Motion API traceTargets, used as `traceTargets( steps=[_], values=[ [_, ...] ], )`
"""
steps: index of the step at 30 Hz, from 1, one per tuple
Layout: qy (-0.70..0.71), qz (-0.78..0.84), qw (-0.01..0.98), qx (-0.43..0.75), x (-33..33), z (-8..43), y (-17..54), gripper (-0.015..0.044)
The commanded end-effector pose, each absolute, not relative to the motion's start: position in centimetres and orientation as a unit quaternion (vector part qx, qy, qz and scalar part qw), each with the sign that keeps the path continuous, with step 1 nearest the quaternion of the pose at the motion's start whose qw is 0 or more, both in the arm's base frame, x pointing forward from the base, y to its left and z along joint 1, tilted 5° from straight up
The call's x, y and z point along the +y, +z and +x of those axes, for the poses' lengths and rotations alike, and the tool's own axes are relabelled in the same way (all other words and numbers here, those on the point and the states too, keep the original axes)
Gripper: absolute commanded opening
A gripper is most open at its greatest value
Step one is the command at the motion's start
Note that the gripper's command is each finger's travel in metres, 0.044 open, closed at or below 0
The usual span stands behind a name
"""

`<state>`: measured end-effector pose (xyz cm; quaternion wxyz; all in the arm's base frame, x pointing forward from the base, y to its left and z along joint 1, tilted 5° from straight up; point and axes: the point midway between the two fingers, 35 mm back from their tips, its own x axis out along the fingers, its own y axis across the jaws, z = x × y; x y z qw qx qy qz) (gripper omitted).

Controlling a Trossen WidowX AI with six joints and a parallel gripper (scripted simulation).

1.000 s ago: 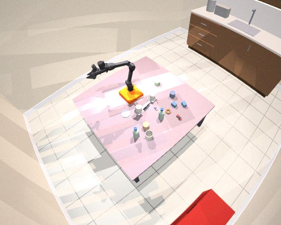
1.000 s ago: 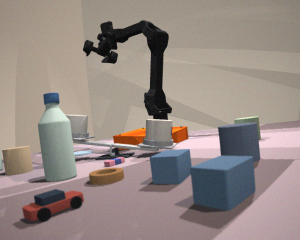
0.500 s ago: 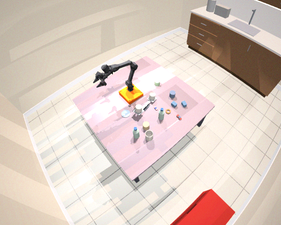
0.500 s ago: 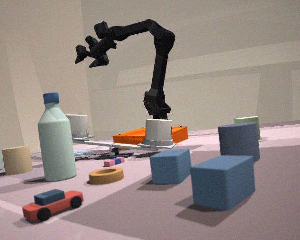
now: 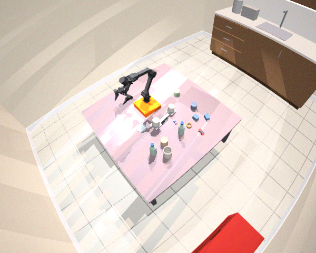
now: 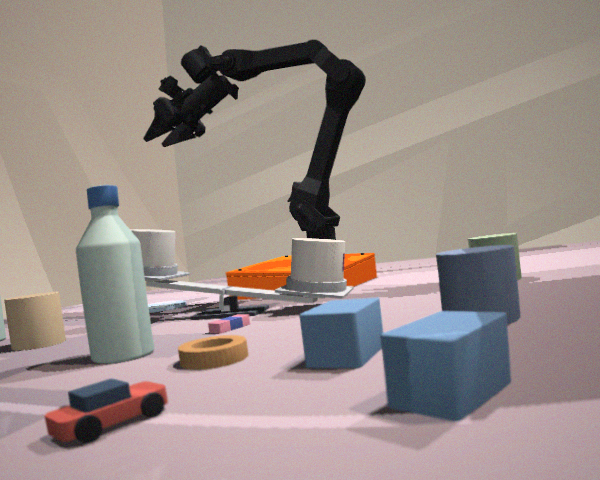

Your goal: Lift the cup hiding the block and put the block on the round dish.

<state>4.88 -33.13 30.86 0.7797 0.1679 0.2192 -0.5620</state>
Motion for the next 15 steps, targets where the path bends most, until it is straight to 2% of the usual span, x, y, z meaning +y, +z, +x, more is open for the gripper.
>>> traceTargets(
  steps=[1,15],
  values=[
    [-0.499,0.155,0.813,0.258,-30.9,7.4,29.4,0.044],
    [-0.298,0.1,0.888,0.337,-23.0,13.3,26.0,0.044]
  ],
)
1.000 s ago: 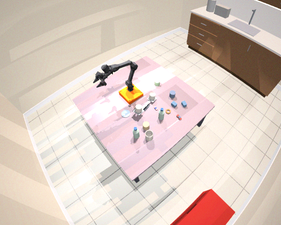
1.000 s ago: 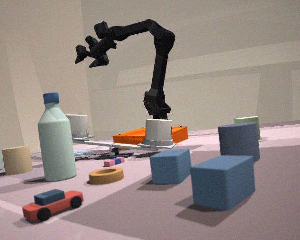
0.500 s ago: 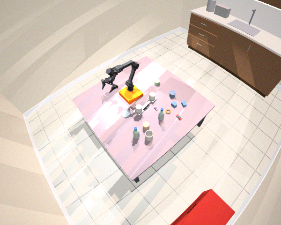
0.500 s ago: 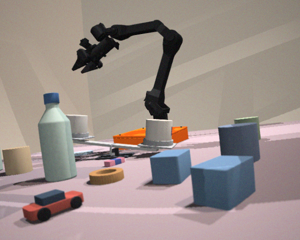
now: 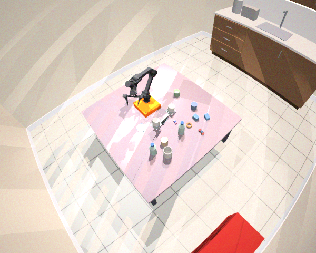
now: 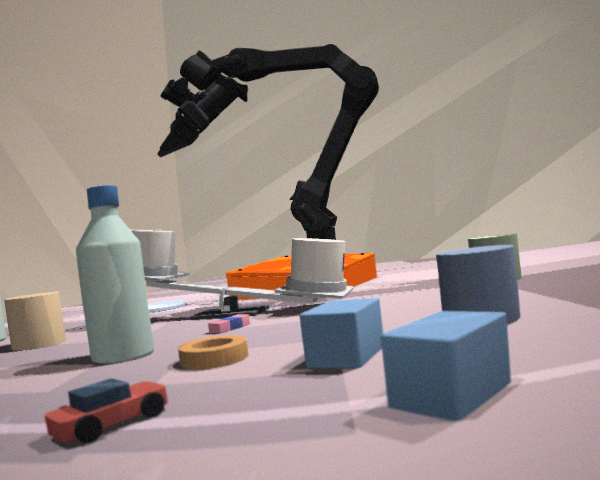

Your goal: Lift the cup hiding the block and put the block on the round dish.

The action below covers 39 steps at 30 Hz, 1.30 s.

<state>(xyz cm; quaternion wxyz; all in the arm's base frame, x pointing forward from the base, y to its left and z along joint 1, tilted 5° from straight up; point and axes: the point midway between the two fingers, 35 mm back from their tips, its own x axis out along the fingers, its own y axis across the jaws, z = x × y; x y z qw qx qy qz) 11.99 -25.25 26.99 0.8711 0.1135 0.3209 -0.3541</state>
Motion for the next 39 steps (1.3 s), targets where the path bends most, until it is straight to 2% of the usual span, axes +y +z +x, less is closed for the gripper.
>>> traceTargets(
  steps=[1,13,25,33,39],
  values=[
    [-0.282,0.095,0.892,0.341,-22.3,13.6,25.8,0.044],
    [-0.093,0.039,0.925,0.365,-14.3,16.3,23.5,0.044],
    [0.088,-0.012,0.932,0.351,-6.4,16.8,21.9,0.044],
    [0.097,-0.012,0.932,0.35,-6.0,16.8,21.8,0.044],
    [0.092,0.068,0.914,0.389,-5.6,17.7,21.4,0.044]
  ],
)
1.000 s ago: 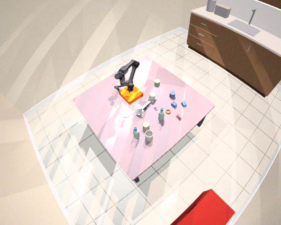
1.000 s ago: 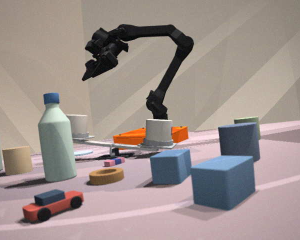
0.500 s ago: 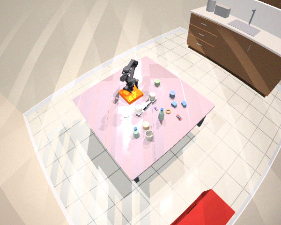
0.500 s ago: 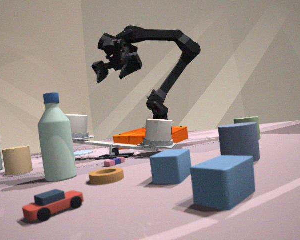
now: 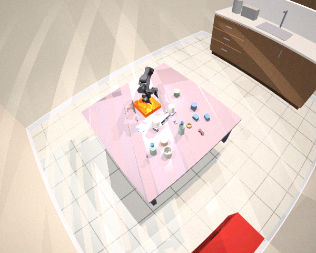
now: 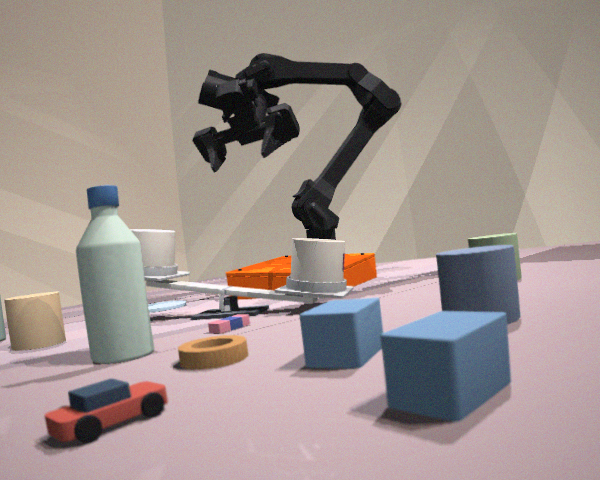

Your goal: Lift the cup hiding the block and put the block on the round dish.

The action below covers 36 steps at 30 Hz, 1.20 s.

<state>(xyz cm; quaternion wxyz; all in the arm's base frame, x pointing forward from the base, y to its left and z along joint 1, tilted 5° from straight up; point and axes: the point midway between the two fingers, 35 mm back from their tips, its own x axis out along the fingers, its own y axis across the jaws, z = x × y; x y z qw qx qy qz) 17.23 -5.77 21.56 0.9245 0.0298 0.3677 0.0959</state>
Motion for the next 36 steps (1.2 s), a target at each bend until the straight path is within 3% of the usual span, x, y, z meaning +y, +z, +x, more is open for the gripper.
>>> traceTargets(
  steps=[1,18,36],
  values=[
    [0.09,0.083,0.91,0.396,-5.5,17.8,21.3,0.044],
    [0.005,0.293,0.799,0.526,-3.0,21.1,19.4,0.044],
    [-0.195,0.425,0.648,0.601,2.4,24.8,16.6,0.044]
  ],
)
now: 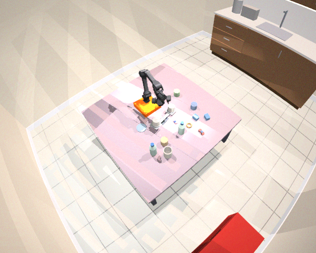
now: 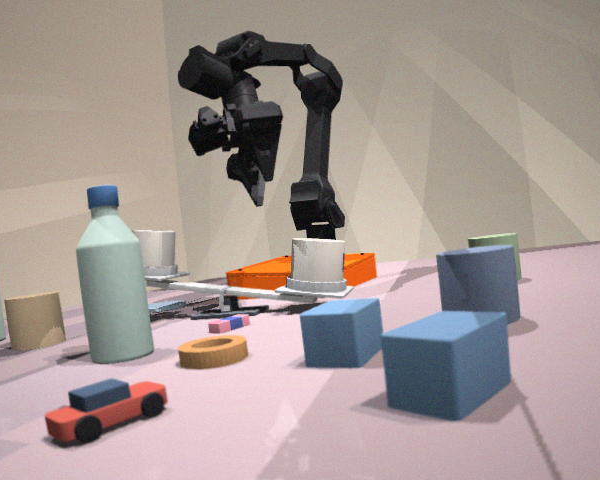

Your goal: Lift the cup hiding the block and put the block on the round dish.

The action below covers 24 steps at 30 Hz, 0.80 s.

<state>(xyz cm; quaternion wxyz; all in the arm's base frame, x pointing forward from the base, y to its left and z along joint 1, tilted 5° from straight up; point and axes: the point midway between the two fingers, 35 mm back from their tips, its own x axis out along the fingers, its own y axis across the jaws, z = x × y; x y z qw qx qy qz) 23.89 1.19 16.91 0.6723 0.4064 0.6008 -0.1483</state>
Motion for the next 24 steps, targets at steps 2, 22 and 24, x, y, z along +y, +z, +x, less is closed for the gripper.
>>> traceTargets(
  steps=[2,22,24],
  values=[
    [-0.223,0.434,0.633,0.601,3.3,25.1,16.2,0.044],
    [-0.411,0.488,0.551,0.538,10.4,26.7,13.5,0.044],
    [-0.411,0.488,0.551,0.538,10.4,26.7,13.5,0.044]
  ],
)
